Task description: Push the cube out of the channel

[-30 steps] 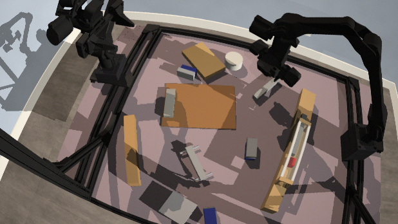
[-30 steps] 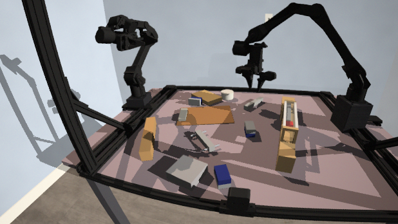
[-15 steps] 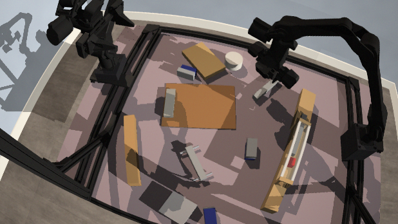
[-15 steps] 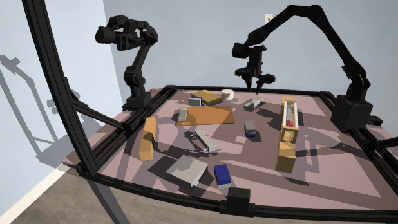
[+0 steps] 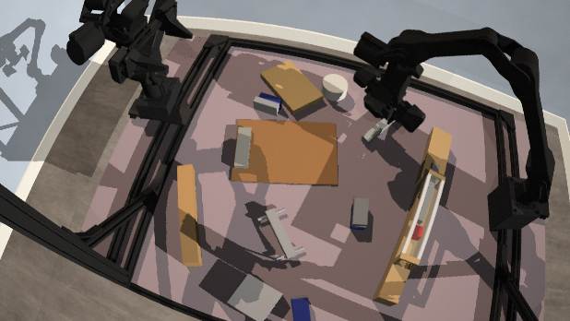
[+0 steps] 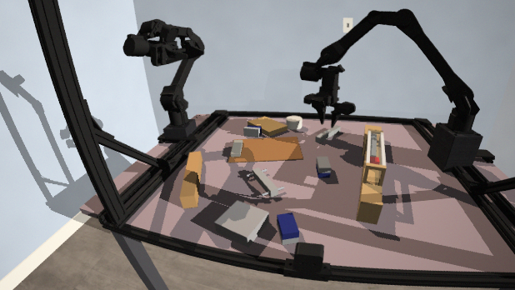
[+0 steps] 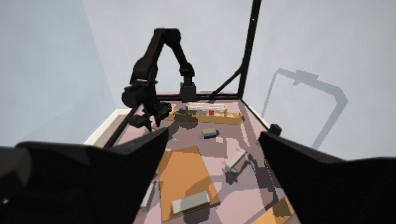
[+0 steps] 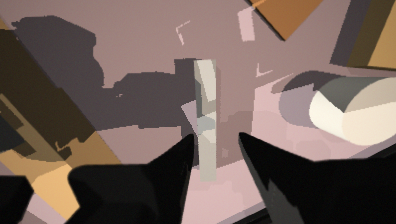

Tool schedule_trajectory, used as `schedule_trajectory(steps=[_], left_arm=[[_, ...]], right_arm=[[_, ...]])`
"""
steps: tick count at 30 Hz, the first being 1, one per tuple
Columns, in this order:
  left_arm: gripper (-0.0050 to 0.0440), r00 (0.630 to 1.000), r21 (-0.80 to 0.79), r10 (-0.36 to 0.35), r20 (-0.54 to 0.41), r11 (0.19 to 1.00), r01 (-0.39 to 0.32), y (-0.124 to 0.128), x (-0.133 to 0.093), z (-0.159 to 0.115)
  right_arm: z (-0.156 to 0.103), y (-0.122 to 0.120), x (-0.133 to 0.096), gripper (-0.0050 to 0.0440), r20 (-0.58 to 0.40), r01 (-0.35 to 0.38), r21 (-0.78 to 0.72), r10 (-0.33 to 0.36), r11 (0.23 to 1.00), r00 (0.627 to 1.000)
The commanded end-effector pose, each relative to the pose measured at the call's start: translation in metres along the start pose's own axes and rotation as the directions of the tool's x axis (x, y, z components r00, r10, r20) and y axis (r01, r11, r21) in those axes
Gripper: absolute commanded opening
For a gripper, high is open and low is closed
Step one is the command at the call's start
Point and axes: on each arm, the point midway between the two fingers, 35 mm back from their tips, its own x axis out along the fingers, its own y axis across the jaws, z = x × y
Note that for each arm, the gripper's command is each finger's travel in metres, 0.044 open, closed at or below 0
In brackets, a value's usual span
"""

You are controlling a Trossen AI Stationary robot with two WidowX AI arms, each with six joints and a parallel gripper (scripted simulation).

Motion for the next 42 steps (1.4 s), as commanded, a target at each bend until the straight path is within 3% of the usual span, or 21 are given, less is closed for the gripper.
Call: schedule_trajectory(steps=[1, 15, 29, 30, 42], left_arm=[[0.04, 1.0, -0.003, 0.001, 0.001, 1.0, -0.001, 0.0, 0.0, 0.0], [0.04, 1.0, -0.003, 0.001, 0.001, 1.0, -0.001, 0.0, 0.0, 0.0], [0.04, 1.0, -0.003, 0.001, 0.001, 1.0, -0.001, 0.0, 0.0, 0.0], [0.04, 1.0, -0.003, 0.001, 0.001, 1.0, -0.001, 0.0, 0.0, 0.0], [0.04, 1.0, -0.003, 0.001, 0.001, 1.0, -0.001, 0.0, 0.0, 0.0]], right_arm=[[-0.002, 0.006, 0.014, 0.02, -0.005, -0.024, 0.005, 0.025, 1.0, 1.0], [-0.002, 0.007, 0.033, 0.02, -0.005, -0.024, 0.005, 0.025, 1.0, 1.0], [-0.002, 0.007, 0.033, 0.02, -0.005, -0.024, 0.005, 0.025, 1.0, 1.0], [-0.002, 0.005, 0.03, 0.0176, -0.004, -0.016, 0.002, 0.016, 1.0, 1.0], [-0.002, 0.005, 0.03, 0.0109, -0.004, -0.016, 0.002, 0.016, 1.0, 1.0]])
